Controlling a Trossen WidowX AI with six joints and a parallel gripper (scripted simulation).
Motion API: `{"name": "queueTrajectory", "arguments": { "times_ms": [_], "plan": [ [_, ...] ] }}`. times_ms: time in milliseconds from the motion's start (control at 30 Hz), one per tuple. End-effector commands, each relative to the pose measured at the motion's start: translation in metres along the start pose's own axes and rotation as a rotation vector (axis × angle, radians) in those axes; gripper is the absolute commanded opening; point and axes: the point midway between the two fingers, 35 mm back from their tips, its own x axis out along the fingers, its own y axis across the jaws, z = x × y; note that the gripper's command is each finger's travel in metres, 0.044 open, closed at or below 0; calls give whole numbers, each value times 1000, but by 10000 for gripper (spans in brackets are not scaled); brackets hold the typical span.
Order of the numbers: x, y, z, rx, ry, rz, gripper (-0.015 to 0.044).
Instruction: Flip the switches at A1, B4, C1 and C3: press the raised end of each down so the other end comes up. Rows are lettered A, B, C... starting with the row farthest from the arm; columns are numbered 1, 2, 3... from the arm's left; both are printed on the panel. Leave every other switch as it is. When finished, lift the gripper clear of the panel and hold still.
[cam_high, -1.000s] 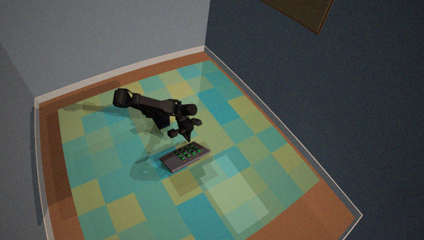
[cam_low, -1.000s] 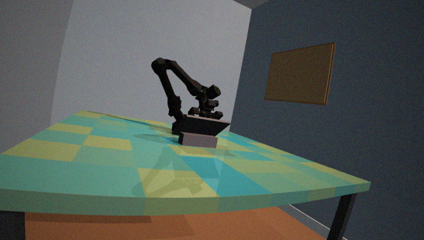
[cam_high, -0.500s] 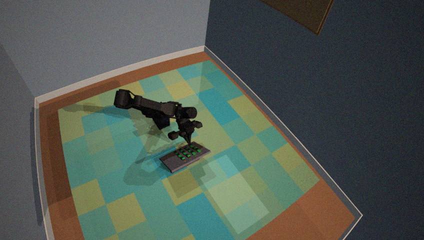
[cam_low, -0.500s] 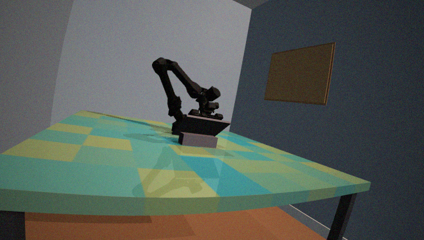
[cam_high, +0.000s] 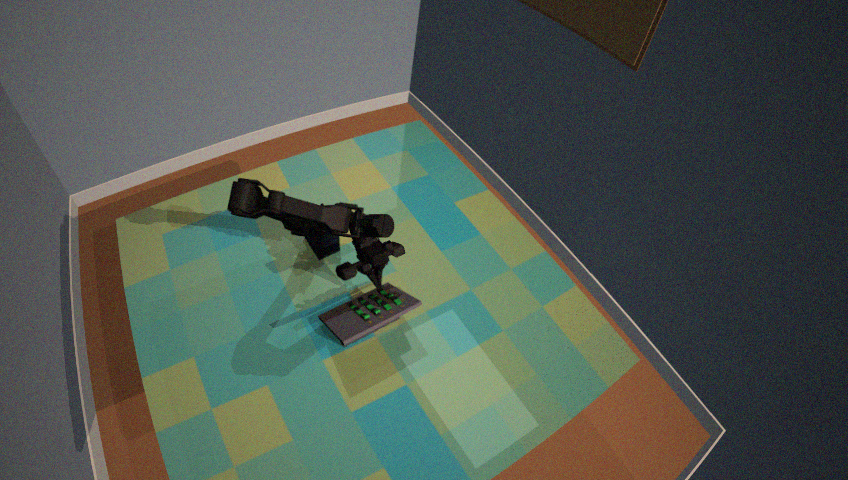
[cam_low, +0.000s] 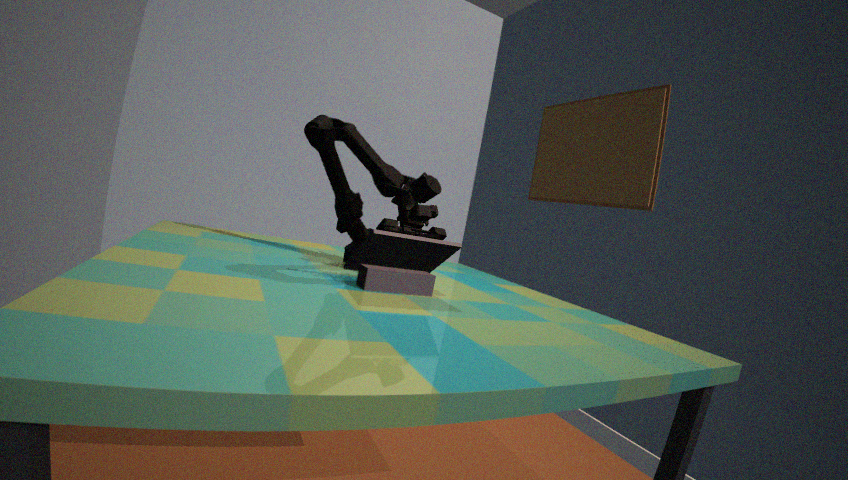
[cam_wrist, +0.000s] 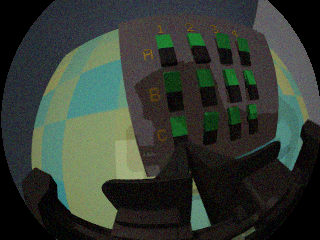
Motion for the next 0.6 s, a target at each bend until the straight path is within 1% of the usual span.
{"name": "queueTrajectory", "arguments": {
  "times_ms": [0, 567],
  "plan": [
    [1, 1, -1, -7, 3, 5, 0],
    [3, 1, -1, -7, 3, 5, 0]
  ]
}}
